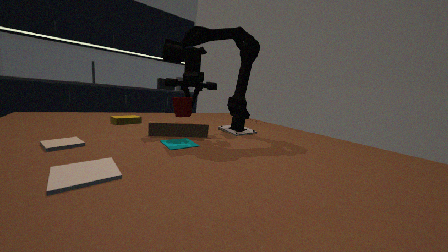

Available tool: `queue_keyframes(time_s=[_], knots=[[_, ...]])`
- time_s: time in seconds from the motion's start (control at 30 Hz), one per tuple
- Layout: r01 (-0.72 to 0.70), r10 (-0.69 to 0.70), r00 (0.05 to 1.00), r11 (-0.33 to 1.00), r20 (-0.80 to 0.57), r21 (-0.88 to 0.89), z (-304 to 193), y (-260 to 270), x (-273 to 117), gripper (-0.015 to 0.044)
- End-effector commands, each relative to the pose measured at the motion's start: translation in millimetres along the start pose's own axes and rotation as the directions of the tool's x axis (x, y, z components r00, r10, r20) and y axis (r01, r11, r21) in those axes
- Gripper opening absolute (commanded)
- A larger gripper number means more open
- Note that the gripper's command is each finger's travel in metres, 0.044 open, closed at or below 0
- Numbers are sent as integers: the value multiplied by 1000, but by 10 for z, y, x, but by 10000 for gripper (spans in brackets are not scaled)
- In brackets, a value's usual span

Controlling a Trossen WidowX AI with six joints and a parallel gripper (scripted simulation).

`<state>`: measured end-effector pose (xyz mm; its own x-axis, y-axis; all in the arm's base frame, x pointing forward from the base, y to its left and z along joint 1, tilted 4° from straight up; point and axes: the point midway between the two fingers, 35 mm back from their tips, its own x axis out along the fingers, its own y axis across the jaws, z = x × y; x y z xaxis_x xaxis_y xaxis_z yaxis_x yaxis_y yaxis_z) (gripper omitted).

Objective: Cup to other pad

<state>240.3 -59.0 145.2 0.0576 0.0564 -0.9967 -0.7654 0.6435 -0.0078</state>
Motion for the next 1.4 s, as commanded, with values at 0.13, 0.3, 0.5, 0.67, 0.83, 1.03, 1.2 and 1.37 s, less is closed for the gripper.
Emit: queue_keyframes(time_s=[0.13, 0.3, 0.5, 0.67, 0.83, 1.03, 1.2, 1.37], knots=[[8, -8, 1000, 1000, 4, 2, 164, -5, -18, 0], [8, -8, 1000, 1000, 5, 2, 262, 9, -22, 0], [8, -8, 1000, 1000, 6, 2, 379, 24, -28, 0], [8, -8, 1000, 1000, 7, 2, 484, 36, -34, 0], [7, -7, 1000, 1000, 8, 2, 591, 46, -42, 0], [7, -7, 1000, 1000, 9, 2, 730, 57, -52, 0], [7, -7, 1000, 1000, 10, 2, 852, 66, -61, 0], [7, -7, 1000, 1000, 11, 2, 975, 74, -72, 0]])
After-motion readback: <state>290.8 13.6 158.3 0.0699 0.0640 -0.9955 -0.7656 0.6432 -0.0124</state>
